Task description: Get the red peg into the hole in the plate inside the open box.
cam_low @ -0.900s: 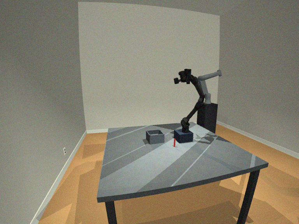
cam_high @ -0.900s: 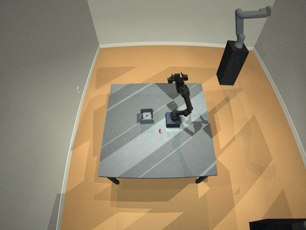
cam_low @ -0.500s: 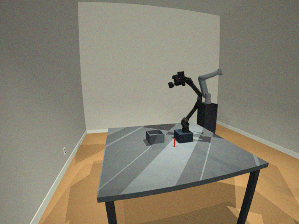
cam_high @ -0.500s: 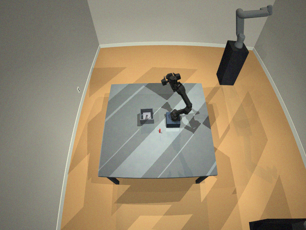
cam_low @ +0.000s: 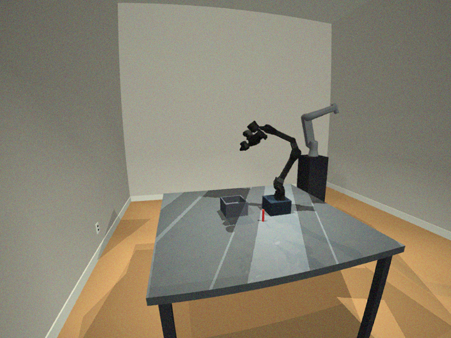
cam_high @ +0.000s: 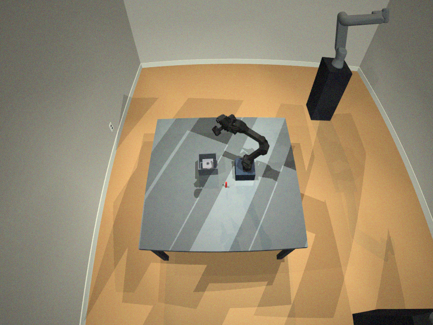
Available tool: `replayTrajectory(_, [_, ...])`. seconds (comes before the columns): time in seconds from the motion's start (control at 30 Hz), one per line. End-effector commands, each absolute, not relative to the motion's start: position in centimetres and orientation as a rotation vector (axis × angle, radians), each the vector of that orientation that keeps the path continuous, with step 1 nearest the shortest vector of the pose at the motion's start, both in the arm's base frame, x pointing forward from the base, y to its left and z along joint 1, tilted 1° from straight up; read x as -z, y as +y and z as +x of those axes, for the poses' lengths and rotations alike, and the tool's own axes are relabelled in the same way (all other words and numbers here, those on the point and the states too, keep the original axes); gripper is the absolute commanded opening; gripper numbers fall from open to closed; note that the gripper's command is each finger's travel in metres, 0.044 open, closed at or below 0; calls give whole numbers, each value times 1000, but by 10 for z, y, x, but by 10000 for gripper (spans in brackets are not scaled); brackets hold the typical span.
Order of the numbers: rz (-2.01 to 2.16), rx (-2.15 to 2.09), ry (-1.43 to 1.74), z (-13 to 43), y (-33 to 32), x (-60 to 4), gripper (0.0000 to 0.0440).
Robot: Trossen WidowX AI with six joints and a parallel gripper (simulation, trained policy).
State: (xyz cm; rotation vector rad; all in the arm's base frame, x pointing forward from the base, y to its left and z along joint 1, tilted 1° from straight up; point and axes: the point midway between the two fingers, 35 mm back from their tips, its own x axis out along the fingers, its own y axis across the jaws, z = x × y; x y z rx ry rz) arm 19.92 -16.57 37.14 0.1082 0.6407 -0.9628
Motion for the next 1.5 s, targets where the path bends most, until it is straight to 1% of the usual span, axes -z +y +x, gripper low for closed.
replayTrajectory(0.0, [153, 896, 705, 217, -148, -343, 440])
replayTrajectory(0.23, [236, 780, 831, 243, -101, -290, 440])
replayTrajectory(0.5, [316, 704, 978, 249, -45, -237, 440])
replayTrajectory(0.97, [407, 726, 1223, 221, 31, -161, 440])
replayTrajectory(1.47, [479, 894, 1365, 191, 70, -92, 440])
